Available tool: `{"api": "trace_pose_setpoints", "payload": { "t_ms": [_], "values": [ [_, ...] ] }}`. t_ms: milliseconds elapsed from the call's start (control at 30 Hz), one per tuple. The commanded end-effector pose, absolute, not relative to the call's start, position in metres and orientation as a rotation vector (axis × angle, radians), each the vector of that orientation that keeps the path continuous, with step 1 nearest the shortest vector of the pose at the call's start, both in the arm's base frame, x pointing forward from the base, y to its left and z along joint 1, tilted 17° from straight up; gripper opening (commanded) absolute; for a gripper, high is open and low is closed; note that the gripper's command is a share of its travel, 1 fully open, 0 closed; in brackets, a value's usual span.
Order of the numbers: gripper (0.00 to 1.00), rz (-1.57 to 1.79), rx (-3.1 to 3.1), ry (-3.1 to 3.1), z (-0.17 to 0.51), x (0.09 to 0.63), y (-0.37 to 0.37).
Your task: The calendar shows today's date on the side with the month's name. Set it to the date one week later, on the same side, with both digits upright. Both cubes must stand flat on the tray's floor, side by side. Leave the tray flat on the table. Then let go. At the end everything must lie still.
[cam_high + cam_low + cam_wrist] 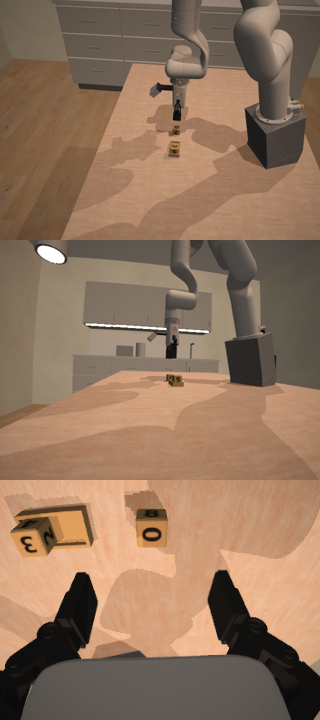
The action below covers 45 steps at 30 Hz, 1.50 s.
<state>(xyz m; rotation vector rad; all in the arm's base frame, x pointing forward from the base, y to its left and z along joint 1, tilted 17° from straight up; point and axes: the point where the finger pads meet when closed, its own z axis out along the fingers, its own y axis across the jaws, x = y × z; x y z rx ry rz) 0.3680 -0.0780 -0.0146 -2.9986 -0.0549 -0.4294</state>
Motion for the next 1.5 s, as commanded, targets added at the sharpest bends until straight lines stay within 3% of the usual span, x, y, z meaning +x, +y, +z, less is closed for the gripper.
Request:
{"api": "trace_pose_setpoints", "payload": {
  "t_ms": [0,633,1467],
  "values": [
    [1.00,-0.414,-2.999,-0.055,-0.0135,0.3691,-0.0788],
    [1.00,-0.423,-3.005,-0.188,-0.0137,0.3691,-0.0788],
    [1.00,-0.464,-2.851,-1.234,-0.0149,0.3695,-0.0786]
  ]
}}
